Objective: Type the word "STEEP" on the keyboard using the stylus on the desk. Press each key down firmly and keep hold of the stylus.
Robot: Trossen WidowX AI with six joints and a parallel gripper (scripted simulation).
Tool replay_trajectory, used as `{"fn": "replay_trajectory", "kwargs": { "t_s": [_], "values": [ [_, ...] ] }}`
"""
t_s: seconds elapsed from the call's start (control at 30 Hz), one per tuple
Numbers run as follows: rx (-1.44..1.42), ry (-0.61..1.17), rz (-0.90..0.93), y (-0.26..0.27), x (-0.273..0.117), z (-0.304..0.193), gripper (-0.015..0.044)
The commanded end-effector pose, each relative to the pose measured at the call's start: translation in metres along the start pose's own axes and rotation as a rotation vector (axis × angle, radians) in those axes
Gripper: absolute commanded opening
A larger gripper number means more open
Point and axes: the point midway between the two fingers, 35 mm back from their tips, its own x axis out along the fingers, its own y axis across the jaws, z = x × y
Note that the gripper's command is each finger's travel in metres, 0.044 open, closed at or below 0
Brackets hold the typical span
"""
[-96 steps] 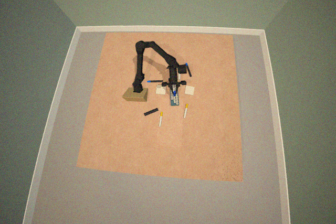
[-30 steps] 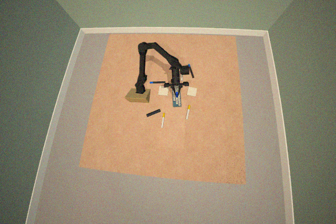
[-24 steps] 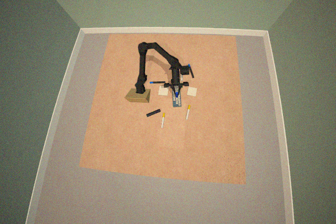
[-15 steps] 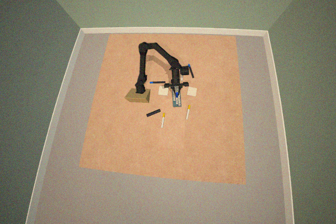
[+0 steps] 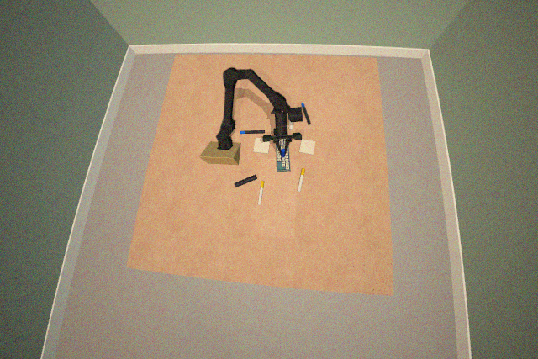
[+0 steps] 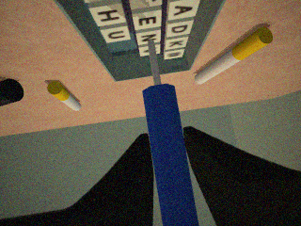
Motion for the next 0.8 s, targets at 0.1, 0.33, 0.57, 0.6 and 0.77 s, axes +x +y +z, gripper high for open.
{"fn": "replay_trajectory", "kwargs": {
  "t_s": [0.1,0.33,0.57,0.6,0.77],
  "values": [
    [0.003,0.004,0.000,0.000,0.003,0.004,0.0081],
    [0.003,0.003,0.000,0.000,0.005,0.007,0.0081],
    [0.003,0.003,0.000,0.000,0.007,0.011,0.0081],
    [0.003,0.003,0.000,0.000,0.007,0.011,0.0081],
    [0.003,0.003,0.000,0.000,0.008,0.013,0.0081]
  ]
}}
